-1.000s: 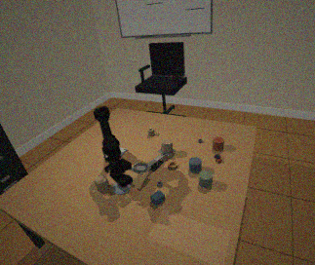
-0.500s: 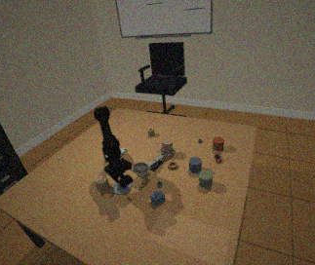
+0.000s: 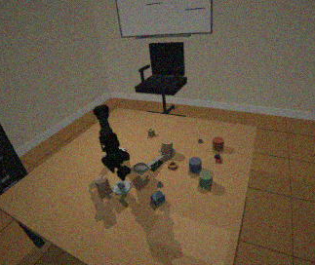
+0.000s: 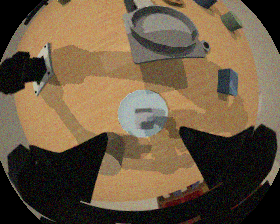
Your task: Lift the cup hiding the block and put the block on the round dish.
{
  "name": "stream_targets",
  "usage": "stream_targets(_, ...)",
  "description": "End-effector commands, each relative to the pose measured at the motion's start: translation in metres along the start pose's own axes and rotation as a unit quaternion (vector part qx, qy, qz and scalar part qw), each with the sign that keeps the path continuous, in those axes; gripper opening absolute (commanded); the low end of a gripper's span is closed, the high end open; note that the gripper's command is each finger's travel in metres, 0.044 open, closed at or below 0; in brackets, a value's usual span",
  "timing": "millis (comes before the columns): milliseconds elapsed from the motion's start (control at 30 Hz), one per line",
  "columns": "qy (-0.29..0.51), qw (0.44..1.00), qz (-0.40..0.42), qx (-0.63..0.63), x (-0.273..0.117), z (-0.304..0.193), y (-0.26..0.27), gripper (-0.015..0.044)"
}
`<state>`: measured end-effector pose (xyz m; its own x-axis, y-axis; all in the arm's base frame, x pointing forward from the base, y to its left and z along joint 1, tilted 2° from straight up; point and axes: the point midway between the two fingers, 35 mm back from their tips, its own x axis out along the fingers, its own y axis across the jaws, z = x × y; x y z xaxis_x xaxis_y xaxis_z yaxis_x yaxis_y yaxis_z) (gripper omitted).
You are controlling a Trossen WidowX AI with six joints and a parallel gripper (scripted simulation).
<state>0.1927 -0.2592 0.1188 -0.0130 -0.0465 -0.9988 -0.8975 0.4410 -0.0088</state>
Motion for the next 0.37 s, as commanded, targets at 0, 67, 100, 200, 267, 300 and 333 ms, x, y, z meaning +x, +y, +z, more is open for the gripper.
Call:
stream_targets(0,0.005,1.0,-0.011,0.001,-0.0369,0.0,0.0003,0.044)
stream_targets(67,0.006,1.0,-0.012,0.001,-0.0394,0.0002,0.0007,0.044)
stream_targets(100,0.006,1.0,-0.012,0.001,-0.0394,0.0002,0.0007,0.044)
stream_targets(200,0.006,1.0,-0.012,0.001,-0.0394,0.0002,0.0007,0.044)
stream_targets(267,0.006,1.0,-0.012,0.001,-0.0394,0.0002,0.0007,0.044)
stream_targets(300,0.006,1.0,-0.012,0.001,-0.0394,0.0002,0.0007,0.044)
stream_targets(333,0.006,1.0,-0.012,0.001,-0.0394,0.0002,0.0007,0.044)
